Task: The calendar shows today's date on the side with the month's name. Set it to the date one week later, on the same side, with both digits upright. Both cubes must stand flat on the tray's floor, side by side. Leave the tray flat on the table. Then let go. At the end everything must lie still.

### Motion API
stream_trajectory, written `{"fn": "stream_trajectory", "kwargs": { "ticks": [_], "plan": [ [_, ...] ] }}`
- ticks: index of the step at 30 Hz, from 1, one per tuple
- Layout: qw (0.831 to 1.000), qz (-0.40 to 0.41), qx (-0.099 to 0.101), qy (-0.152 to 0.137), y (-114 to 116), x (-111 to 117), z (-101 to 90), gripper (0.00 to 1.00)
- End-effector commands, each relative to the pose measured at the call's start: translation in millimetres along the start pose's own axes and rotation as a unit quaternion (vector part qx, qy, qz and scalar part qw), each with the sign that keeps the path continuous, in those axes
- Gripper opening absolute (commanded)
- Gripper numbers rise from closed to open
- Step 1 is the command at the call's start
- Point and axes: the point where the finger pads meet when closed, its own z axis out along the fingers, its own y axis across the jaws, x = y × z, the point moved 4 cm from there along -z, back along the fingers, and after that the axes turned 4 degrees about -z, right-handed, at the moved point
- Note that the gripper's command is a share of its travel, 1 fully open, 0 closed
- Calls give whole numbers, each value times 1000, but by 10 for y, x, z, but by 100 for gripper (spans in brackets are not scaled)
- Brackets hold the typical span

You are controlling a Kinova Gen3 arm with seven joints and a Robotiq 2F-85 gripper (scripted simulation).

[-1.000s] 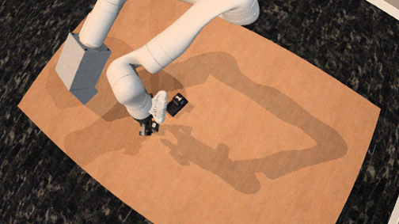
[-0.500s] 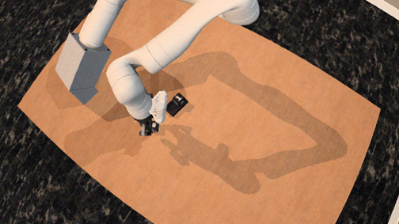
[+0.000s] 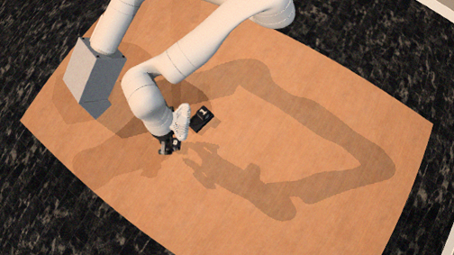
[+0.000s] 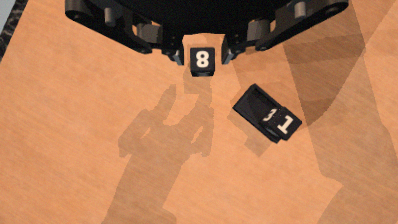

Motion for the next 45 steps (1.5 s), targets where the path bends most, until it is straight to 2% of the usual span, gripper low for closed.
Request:
{"fn": "stream_trajectory", "kwargs": {
  "ticks": [1, 29, 35, 45],
  "plan": [
    [1000, 0, -1, 0, 4, 1, -7, 46],
    [1000, 0, -1, 0, 4, 1, -13, 46],
    [1000, 0, -1, 0, 4, 1, -68, 46],
    [1000, 0, -1, 0, 4, 1, -349, 46]
  ]
}}
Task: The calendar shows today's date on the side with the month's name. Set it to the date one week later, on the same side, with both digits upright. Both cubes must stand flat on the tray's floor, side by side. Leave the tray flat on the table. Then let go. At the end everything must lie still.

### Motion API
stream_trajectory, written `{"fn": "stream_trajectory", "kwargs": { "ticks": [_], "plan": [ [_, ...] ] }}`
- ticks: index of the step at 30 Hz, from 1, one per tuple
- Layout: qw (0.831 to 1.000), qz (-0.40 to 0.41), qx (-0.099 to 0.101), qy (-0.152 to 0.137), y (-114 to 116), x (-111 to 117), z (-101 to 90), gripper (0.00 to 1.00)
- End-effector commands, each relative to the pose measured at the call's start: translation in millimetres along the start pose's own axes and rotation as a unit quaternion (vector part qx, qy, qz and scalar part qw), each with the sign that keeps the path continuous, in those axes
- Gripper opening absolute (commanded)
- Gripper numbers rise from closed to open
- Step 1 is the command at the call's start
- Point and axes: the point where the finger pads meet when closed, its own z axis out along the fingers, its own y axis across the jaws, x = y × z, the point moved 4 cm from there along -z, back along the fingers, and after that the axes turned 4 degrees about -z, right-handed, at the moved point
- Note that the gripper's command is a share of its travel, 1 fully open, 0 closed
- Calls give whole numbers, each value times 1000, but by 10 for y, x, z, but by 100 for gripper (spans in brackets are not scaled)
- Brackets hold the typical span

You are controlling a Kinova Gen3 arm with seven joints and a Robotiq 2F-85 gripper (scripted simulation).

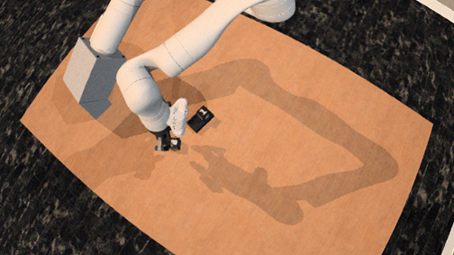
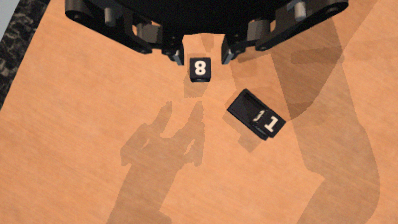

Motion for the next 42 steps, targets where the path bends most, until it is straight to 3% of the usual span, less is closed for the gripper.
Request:
{"fn": "stream_trajectory", "kwargs": {
  "ticks": [1, 14, 31, 42],
  "plan": [
    [1000, -1, -5, 3, 27, 23, -94, 46],
    [1000, -1, -4, -4, 25, 27, -133, 46],
    [993, 0, 5, -116, 32, 141, -118, 46],
    [992, 0, 4, -129, 35, 158, -118, 46]
  ]
}}
